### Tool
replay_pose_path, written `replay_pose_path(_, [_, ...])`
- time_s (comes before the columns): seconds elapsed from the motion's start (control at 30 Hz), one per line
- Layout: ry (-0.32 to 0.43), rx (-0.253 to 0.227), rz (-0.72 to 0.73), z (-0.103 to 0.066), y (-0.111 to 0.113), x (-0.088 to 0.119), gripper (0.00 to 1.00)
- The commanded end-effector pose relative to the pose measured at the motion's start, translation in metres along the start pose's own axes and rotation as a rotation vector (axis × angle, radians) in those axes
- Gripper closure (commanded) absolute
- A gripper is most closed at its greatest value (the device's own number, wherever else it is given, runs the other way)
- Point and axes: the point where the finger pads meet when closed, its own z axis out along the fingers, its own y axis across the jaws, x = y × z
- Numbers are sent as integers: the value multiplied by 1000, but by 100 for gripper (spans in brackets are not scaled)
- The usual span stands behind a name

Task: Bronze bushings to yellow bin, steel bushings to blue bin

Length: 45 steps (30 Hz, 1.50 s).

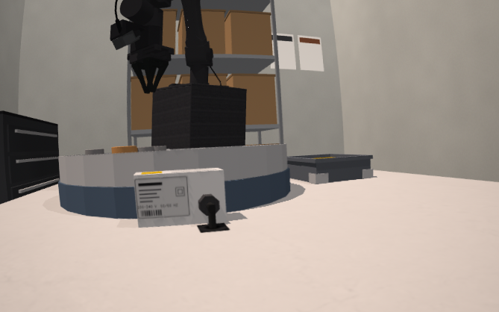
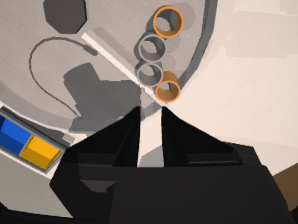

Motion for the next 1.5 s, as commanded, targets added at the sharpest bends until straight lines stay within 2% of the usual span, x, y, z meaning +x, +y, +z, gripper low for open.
replay_pose_path(0.0, [-26,-13,-11,-6,5,-8,83])
replay_pose_path(1.47, [-26,-13,-11,-6,5,-8,83])
